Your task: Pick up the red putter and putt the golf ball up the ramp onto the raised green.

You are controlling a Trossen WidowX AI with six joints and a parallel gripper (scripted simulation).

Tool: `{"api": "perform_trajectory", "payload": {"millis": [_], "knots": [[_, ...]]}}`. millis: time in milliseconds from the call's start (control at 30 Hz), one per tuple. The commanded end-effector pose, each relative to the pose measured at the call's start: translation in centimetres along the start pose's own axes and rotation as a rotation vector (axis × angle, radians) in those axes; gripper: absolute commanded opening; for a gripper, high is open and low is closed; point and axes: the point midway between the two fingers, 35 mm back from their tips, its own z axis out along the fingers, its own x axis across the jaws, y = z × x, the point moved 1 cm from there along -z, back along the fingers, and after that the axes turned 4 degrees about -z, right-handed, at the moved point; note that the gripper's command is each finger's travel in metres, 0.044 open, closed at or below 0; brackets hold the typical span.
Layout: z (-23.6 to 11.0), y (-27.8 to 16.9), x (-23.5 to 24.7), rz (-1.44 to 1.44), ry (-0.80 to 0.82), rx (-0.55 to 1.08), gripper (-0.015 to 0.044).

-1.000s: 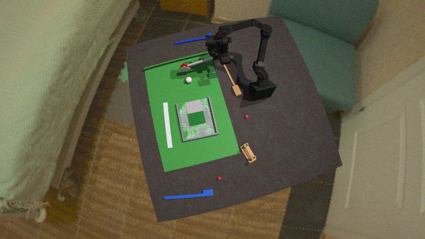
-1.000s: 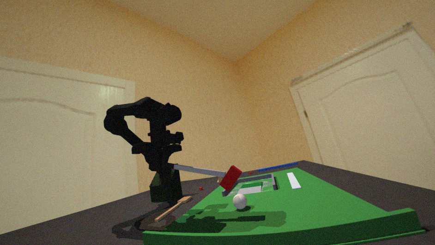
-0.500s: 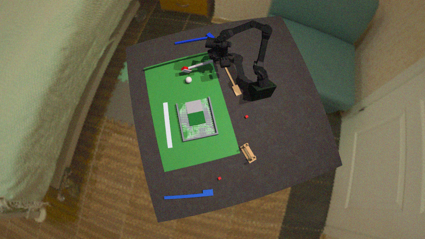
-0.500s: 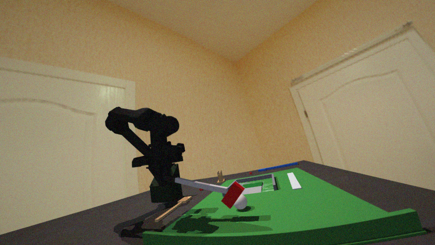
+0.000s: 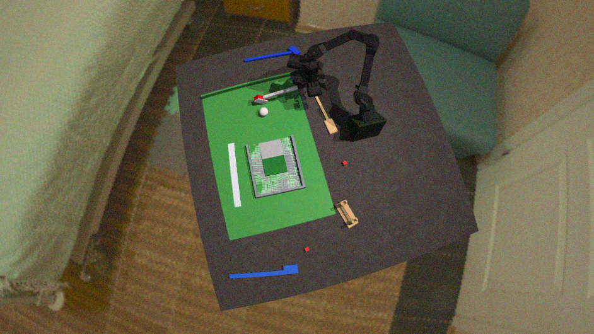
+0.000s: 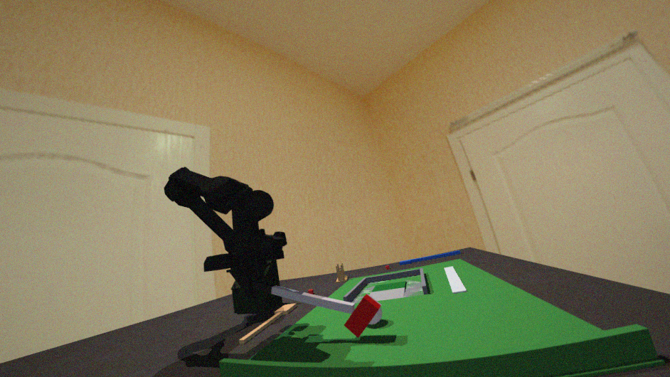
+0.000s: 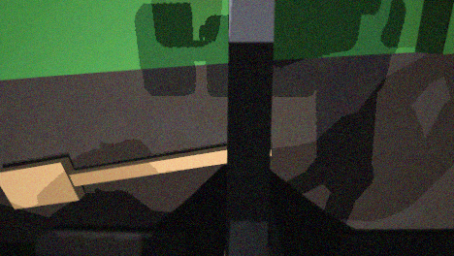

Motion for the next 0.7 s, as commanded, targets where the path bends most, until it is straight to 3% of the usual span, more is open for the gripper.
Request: {"api": "perform_trajectory", "payload": {"millis": [0, 667], "knots": [[0.5, 0.1, 0.1, -0.008, 0.003, -0.005, 0.0000], [0.6, -0.1, -2.8, -0.007, 0.001, -0.005, 0.0000]]}}
